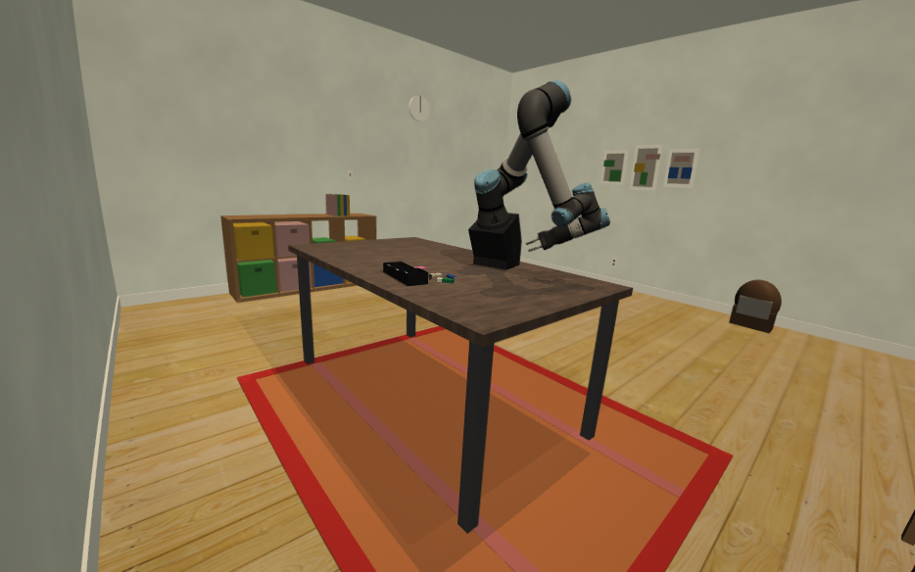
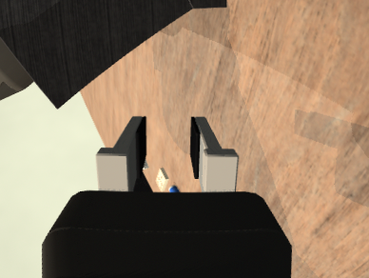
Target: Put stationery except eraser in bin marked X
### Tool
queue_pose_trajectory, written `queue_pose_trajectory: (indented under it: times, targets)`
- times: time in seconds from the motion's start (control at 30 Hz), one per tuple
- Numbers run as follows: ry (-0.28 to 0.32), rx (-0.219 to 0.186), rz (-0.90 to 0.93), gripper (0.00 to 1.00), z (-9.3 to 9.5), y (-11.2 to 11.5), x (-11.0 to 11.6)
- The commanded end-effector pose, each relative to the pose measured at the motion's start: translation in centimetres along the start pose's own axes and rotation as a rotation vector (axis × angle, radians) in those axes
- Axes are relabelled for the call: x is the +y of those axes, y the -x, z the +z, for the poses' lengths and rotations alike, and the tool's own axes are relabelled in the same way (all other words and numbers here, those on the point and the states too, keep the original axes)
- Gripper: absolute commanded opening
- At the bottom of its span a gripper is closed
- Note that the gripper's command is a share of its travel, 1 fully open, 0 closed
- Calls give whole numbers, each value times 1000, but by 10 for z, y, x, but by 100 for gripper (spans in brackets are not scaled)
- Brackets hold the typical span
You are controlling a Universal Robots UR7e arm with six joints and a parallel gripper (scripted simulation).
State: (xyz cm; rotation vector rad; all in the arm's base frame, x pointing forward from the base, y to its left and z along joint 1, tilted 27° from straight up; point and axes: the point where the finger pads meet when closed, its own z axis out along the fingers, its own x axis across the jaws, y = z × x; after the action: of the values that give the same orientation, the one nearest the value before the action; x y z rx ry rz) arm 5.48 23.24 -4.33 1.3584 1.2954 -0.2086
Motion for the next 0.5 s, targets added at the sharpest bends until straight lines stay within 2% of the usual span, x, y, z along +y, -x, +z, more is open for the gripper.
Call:
queue_pose_trajectory:
  times: [0.0,0.13,0.37,0.4,0.47]
  targets:
    - [0,1,1,31,-23,42,8]
    - [0,1,1,31,-38,70,13]
    - [0,1,1,31,-39,73,14]
    - [-17,46,16,31,-33,76,18]
    - [-103,11,-23,31,-22,73,28]
